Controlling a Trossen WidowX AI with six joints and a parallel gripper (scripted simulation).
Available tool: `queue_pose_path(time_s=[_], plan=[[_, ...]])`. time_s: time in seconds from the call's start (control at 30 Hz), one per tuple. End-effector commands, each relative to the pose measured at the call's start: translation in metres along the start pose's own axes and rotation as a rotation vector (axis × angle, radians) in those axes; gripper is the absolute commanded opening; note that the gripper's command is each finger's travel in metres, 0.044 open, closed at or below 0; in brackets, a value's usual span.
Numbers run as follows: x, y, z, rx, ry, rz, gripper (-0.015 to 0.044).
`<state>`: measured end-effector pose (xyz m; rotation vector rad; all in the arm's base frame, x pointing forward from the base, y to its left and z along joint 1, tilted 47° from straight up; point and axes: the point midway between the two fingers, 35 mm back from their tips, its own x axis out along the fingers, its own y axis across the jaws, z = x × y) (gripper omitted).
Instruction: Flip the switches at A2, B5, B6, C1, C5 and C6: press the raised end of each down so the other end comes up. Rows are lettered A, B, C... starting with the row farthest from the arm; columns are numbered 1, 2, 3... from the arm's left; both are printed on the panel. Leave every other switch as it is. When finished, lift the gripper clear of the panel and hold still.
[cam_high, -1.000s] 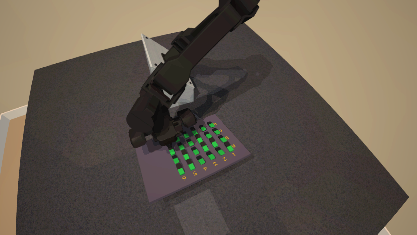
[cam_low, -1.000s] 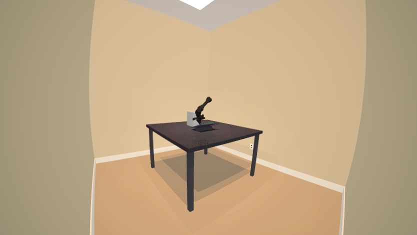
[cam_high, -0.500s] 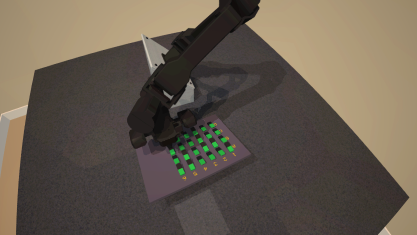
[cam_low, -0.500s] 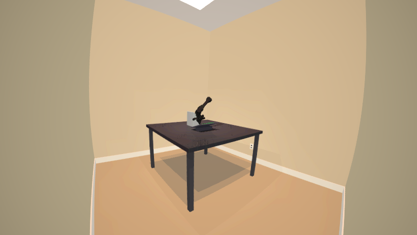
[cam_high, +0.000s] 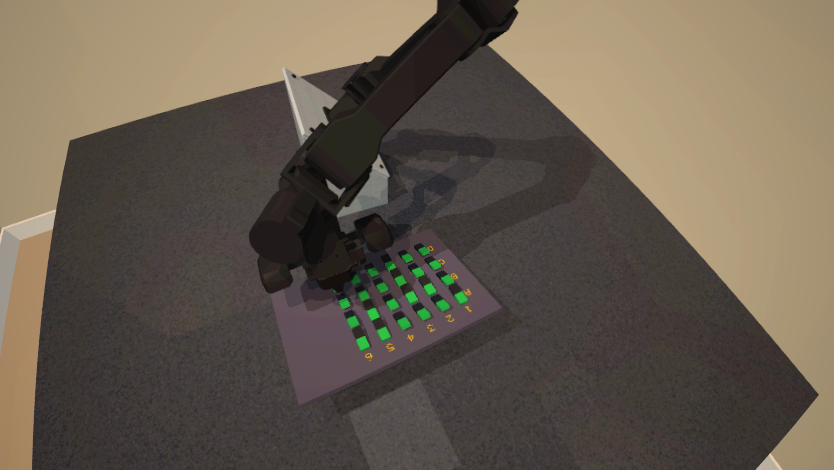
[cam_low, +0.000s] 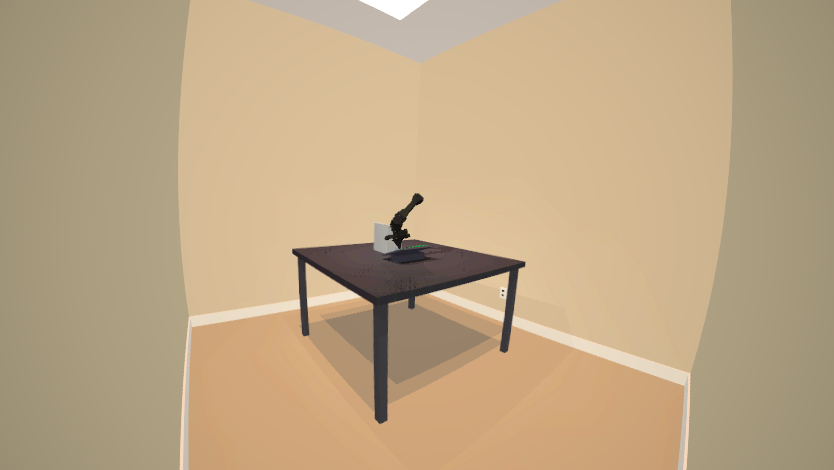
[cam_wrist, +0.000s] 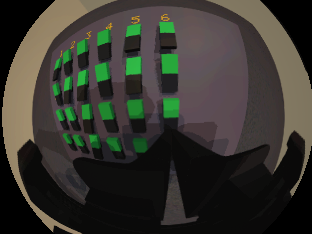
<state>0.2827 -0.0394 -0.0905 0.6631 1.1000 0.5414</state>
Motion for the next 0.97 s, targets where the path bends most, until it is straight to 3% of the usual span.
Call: queue_pose_path(time_s=[0.0, 0.1, 0.3, 0.57, 0.93], plan=[[-0.037, -0.004, 0.005, -0.008, 0.001, -0.014, 0.0000], [-0.057, -0.002, 0.004, -0.007, 0.009, -0.009, 0.0000], [-0.057, 0.000, 0.005, -0.007, 0.009, -0.009, 0.0000], [-0.063, 0.077, 0.033, -0.005, 0.009, -0.004, 0.0000], [-0.063, 0.079, 0.034, -0.005, 0.009, -0.004, 0.0000]])
